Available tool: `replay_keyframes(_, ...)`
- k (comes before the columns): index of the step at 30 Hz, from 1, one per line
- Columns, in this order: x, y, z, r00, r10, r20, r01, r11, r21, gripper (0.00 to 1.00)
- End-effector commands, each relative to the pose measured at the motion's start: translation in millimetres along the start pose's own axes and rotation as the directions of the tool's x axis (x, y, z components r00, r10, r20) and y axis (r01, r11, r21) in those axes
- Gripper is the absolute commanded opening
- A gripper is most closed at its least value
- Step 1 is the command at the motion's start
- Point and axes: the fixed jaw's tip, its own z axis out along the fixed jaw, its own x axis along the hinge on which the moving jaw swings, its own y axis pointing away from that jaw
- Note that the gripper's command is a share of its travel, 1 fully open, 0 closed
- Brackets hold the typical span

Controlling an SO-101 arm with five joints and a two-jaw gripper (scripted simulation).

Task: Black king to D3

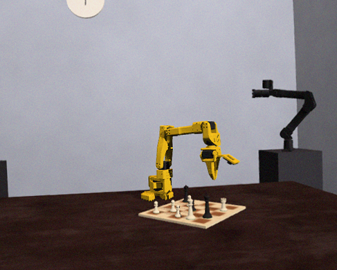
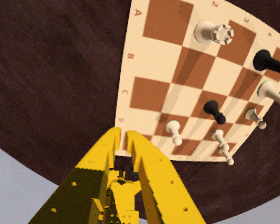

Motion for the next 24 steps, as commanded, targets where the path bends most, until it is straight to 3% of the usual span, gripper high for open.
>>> replay_keyframes(1,-1.2,1.7,-10.9,0.999,-0.006,0.043,0.006,1.0,0.0,0.0)
replay_keyframes(11,-8.2,-6.5,-11.9,0.996,0.033,0.085,-0.034,0.999,0.003,0.01)
replay_keyframes(15,-33.4,-46.2,-13.1,0.954,0.19,0.233,-0.197,0.98,0.01,0.05)
replay_keyframes(20,-54.5,-116.7,-21.2,0.815,0.376,0.441,-0.425,0.905,0.014,0.11)
replay_keyframes(24,-56.3,-138.7,-24.8,0.762,0.415,0.497,-0.485,0.874,0.014,0.12)
